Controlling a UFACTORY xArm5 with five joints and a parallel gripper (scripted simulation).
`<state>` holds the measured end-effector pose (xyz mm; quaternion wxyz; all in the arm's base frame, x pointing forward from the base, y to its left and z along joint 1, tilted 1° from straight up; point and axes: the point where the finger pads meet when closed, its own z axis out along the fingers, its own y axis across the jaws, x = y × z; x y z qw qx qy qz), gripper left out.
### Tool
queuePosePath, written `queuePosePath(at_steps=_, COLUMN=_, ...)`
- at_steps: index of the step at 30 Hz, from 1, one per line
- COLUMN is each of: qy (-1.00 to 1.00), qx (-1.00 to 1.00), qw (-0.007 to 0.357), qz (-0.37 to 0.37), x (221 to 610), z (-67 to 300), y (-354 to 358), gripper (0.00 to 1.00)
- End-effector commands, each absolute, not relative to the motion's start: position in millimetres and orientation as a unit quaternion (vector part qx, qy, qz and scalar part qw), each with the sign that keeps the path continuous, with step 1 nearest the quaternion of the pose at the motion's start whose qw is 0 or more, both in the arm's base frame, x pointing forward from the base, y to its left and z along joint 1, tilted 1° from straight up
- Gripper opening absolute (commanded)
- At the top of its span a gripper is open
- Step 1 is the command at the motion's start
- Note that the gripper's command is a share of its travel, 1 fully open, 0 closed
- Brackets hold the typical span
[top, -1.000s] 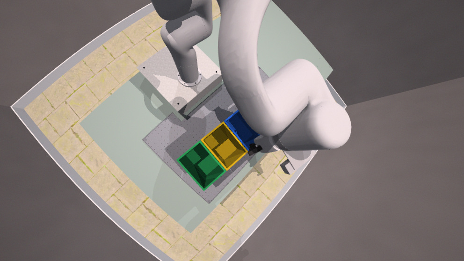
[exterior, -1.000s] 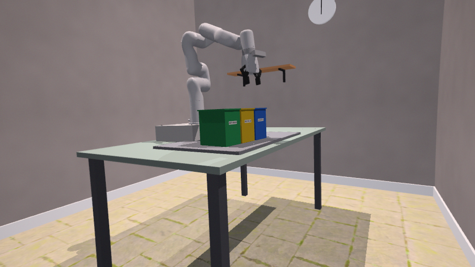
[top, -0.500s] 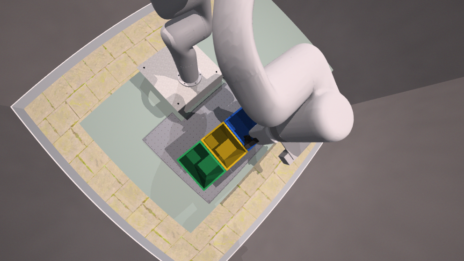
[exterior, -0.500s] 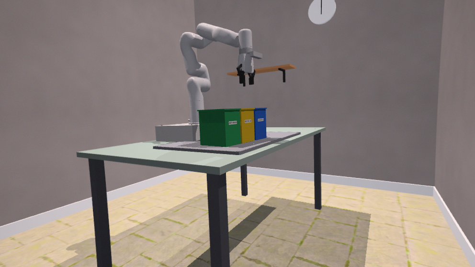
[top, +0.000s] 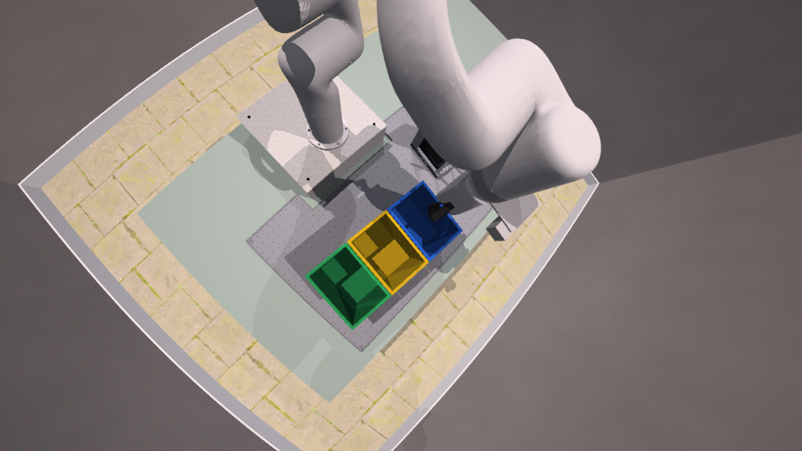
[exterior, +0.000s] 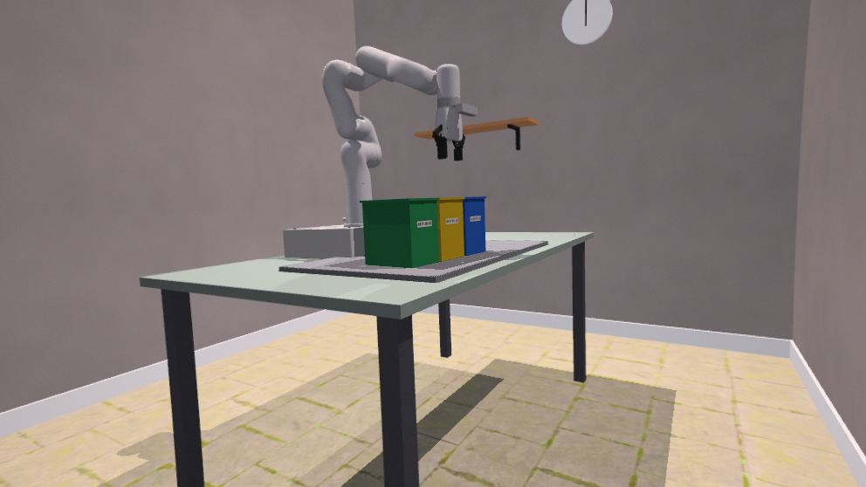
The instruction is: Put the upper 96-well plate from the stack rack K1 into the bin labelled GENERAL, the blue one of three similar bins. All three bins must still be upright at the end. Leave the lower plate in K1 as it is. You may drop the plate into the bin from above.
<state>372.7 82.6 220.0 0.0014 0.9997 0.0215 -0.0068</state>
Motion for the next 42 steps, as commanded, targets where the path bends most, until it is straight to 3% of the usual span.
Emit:
queuePosePath(at_steps=1, qy=0.021, qx=1.0, qw=0.001, qz=-0.004, x=361.4, z=217.0, y=99.6, gripper=1.0)
queuePosePath(at_steps=42, qy=0.021, qx=1.0, qw=0.001, qz=-0.001, x=253.3, z=177.3, y=245.1, gripper=1.0)
